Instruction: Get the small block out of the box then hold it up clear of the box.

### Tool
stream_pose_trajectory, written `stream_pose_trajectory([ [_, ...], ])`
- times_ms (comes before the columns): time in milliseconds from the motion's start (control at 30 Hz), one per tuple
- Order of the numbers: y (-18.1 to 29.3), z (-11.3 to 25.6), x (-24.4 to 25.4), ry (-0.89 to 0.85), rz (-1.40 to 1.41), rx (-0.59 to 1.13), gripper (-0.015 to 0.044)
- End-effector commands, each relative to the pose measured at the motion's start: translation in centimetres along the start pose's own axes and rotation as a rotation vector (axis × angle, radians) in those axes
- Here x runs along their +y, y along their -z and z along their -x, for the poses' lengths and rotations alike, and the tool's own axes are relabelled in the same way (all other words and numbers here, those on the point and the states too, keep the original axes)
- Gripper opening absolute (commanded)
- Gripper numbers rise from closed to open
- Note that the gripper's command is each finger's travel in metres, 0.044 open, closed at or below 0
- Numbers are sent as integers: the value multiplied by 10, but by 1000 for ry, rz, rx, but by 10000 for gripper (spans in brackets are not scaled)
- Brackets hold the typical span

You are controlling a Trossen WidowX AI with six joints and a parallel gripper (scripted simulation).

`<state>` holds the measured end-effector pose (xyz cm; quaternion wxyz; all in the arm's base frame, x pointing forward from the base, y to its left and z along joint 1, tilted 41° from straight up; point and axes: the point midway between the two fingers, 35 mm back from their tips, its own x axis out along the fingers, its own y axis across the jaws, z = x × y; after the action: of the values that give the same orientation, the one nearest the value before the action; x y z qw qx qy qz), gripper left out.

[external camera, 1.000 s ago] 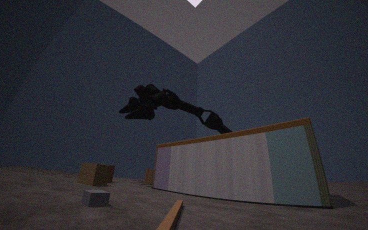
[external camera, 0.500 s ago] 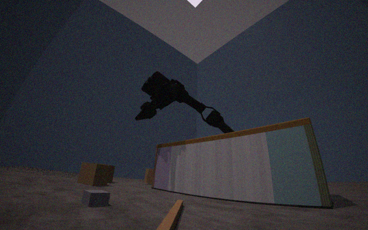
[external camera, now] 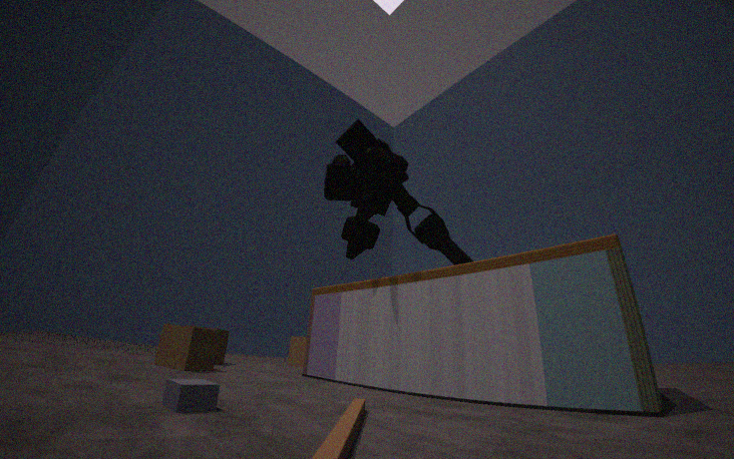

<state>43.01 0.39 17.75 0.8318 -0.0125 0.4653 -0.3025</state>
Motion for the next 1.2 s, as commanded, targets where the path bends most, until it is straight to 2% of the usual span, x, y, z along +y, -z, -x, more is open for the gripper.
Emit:
stream_pose_trajectory([
  [0,72,2,14,139,-290,111,400],
  [300,135,15,9,336,-601,96,400],
  [567,177,33,-8,501,-866,-48,400],
  [1167,179,33,-9,508,-879,-59,400],
])
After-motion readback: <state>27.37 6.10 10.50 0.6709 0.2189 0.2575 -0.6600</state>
